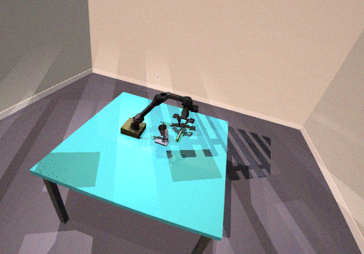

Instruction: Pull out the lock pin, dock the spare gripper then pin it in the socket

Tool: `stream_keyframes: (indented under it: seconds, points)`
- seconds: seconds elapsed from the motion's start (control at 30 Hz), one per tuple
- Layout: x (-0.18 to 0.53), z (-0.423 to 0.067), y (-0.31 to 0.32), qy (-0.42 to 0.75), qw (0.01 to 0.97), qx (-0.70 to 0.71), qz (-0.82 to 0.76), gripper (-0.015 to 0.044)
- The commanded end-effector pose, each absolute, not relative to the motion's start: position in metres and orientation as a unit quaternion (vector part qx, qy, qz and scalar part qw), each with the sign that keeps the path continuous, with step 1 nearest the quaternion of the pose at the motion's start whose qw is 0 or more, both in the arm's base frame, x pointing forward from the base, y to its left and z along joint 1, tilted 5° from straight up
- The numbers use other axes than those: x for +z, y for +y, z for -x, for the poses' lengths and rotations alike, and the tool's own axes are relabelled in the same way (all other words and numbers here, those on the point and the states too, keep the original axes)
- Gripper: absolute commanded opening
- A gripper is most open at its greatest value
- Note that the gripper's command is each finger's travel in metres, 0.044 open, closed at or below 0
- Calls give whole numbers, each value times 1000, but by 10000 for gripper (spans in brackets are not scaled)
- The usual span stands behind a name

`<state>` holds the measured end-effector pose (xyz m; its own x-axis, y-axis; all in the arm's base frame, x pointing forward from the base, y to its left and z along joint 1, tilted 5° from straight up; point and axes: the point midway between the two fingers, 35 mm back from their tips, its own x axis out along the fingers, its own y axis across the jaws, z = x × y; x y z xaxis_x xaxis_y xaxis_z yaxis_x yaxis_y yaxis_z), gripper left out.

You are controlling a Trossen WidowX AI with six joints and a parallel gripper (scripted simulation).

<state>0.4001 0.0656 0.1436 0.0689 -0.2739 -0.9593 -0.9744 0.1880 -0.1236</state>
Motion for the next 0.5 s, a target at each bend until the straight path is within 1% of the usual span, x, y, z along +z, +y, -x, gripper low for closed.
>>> stream_keyframes:
  seconds: [0.0, 0.23, 0.47]
  points:
    - [123, -402, 65, 589, 494, 352, 534, 180]
    - [81, -405, 66, 589, 494, 352, 534, 180]
    - [73, -405, 66, 589, 494, 352, 534, 180]
